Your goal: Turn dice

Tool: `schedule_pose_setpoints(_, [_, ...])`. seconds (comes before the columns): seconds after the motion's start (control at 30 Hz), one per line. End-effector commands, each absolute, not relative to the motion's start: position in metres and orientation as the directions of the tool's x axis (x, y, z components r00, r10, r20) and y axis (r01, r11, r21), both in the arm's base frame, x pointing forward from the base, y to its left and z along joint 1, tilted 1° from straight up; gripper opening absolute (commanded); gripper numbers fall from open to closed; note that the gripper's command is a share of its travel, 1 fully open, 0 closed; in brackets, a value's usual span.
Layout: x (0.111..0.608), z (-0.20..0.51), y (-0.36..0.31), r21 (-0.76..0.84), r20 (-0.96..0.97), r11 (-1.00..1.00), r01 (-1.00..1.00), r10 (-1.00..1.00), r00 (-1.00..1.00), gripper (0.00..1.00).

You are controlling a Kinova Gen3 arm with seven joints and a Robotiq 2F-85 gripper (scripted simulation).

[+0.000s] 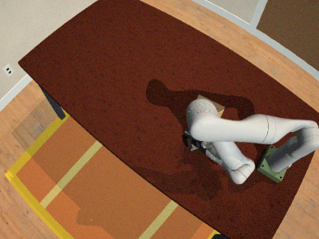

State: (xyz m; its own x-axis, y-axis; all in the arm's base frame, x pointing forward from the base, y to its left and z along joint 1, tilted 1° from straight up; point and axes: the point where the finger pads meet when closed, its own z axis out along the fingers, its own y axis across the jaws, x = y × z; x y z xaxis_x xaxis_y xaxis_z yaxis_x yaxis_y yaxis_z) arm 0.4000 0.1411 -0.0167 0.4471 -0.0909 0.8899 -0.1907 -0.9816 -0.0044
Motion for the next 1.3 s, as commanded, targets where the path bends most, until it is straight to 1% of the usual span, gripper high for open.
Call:
schedule_pose_setpoints(0.0, [0.400, -0.016, 0.141, -0.005, 0.890, -0.982, -0.191, -0.091, 0.446, 0.31])
schedule_pose_setpoints(0.43, [0.399, -0.015, 0.142, -0.005, 0.890, -0.982, -0.191, -0.091, 0.446, 0.31])
schedule_pose_setpoints(0.8, [0.368, 0.001, 0.148, -0.005, 0.890, -0.982, -0.191, -0.091, 0.446, 0.31])
schedule_pose_setpoints(1.27, [0.357, 0.008, 0.150, -0.005, 0.890, -0.982, -0.191, -0.091, 0.446, 0.31])
